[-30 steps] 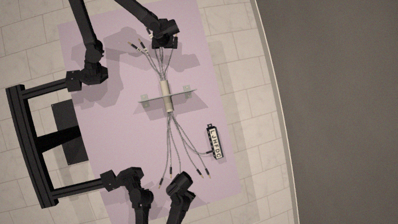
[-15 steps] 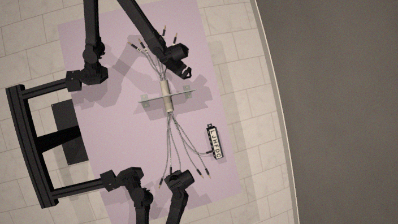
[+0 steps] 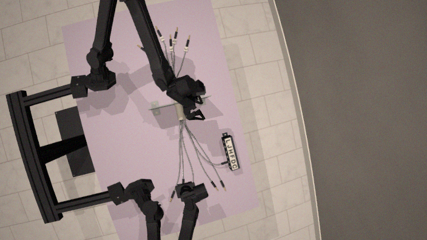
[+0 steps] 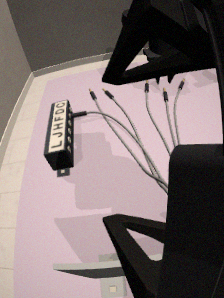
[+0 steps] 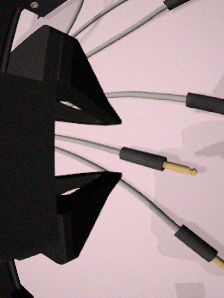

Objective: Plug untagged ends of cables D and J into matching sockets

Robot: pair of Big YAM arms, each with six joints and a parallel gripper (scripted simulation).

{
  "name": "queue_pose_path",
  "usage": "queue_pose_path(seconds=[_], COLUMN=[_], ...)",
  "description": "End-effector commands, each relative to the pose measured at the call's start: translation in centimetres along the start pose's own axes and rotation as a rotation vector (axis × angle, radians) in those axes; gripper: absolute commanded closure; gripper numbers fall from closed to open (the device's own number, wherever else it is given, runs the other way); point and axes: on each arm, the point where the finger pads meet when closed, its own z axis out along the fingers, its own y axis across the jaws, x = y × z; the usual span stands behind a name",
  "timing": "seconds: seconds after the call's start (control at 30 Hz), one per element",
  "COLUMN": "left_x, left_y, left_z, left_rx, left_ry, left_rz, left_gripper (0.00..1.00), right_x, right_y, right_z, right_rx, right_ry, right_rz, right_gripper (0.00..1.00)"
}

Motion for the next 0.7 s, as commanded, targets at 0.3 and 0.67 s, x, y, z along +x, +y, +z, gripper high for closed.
queue_pose_path(seconds=[0.3, 0.67], left_x=[13.7, 24.1], left_y=[-9.8, -13.7], left_z=[0.2, -2.1], left_rx=[0.237, 0.409], left_ry=[-0.032, -0.094], left_rz=[0.581, 0.941], left_gripper=[0.0, 0.0], right_x=[0.2, 0.3], right_y=[-0.7, -0.7], right_z=[2.7, 2.8], right_rx=[0.042, 0.043], right_ry=[0.032, 0.042], right_rz=[0.217, 0.213], right_gripper=[0.65, 0.65])
